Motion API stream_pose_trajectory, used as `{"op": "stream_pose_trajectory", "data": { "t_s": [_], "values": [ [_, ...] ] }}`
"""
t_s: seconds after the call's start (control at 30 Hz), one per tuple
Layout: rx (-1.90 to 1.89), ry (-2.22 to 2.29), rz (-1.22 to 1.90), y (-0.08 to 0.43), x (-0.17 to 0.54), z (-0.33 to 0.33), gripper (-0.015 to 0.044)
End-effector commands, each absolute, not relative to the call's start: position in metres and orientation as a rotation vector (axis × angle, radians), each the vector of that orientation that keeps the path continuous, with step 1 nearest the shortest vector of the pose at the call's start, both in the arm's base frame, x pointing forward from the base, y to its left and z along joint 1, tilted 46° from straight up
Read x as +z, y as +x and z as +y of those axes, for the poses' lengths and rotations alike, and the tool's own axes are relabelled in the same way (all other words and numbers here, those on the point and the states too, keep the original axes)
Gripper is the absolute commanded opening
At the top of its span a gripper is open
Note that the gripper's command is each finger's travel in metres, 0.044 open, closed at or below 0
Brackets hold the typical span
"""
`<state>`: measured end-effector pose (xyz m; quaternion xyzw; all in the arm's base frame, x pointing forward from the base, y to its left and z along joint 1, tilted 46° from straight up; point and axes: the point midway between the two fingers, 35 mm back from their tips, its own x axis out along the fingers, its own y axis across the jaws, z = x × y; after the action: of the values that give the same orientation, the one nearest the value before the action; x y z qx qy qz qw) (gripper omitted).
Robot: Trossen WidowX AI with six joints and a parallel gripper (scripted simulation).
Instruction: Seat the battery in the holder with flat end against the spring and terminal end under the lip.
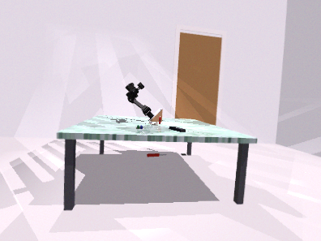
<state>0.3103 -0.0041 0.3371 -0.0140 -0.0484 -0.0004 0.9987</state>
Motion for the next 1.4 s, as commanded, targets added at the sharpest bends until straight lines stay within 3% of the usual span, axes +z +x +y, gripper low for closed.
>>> {"op": "stream_pose_trajectory", "data": {
  "t_s": [0.0,0.2,0.47,0.7,0.87,1.37],
  "values": [
    [0.0,-0.015,-0.081,0.312,0.334,-0.003,0.0374],
    [-0.065,0.328,0.416,0.345,0.232,0.024,0.0216],
    [-0.411,0.515,0.946,0.319,0.121,0.054,0.0006],
    [-0.902,0.401,1.188,0.262,0.067,0.061,0.0],
    [-1.253,0.155,1.139,0.226,0.064,0.058,0.0],
    [-1.292,0.116,1.117,0.223,0.066,0.058,0.0]
  ]
}}
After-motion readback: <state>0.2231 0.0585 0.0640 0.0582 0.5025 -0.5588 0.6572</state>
